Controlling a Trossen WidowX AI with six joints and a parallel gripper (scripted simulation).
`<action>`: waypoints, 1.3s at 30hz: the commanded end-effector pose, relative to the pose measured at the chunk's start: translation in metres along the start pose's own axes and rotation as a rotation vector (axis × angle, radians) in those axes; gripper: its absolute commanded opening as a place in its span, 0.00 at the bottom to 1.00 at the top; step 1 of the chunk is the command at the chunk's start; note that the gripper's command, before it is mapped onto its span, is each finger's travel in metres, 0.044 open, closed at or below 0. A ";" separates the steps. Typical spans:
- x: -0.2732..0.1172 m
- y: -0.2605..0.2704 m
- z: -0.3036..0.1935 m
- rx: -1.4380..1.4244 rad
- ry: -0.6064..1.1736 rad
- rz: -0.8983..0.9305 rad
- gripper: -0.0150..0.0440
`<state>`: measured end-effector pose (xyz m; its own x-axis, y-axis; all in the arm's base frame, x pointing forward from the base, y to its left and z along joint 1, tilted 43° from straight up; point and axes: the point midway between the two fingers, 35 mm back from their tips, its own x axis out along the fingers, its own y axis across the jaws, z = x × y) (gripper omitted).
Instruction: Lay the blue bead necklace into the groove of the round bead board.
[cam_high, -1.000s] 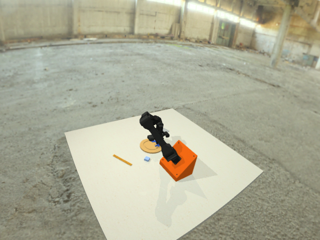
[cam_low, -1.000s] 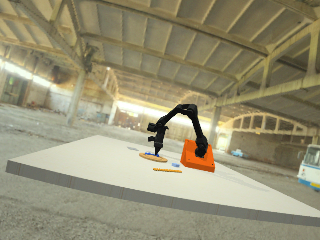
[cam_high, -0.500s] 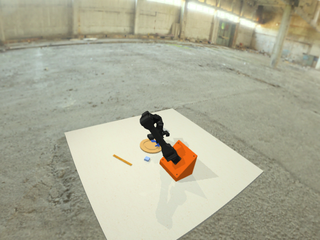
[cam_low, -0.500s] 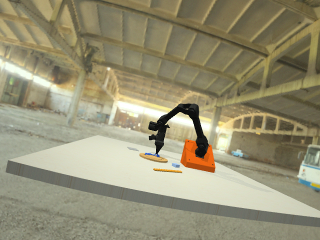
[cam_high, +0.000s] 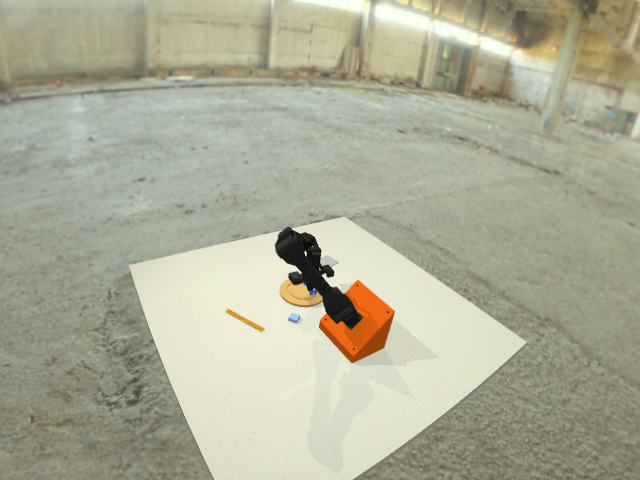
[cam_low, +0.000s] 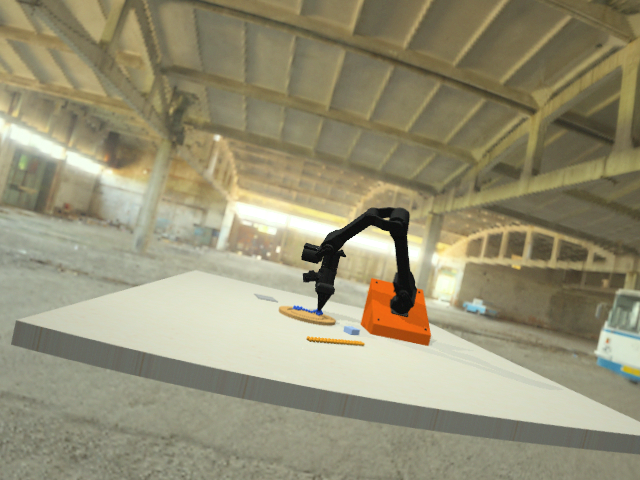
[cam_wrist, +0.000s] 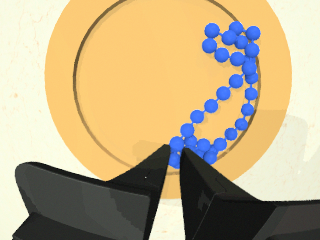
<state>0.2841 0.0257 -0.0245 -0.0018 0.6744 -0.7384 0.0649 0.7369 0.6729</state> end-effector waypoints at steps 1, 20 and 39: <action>0.001 0.003 -0.003 0.003 0.001 0.004 0.25; 0.013 0.003 -0.003 0.003 0.002 0.004 0.25; 0.010 0.003 0.000 -0.005 -0.010 0.003 0.30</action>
<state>0.2841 0.0352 -0.0301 0.0075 0.6759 -0.7370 0.0600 0.7354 0.6750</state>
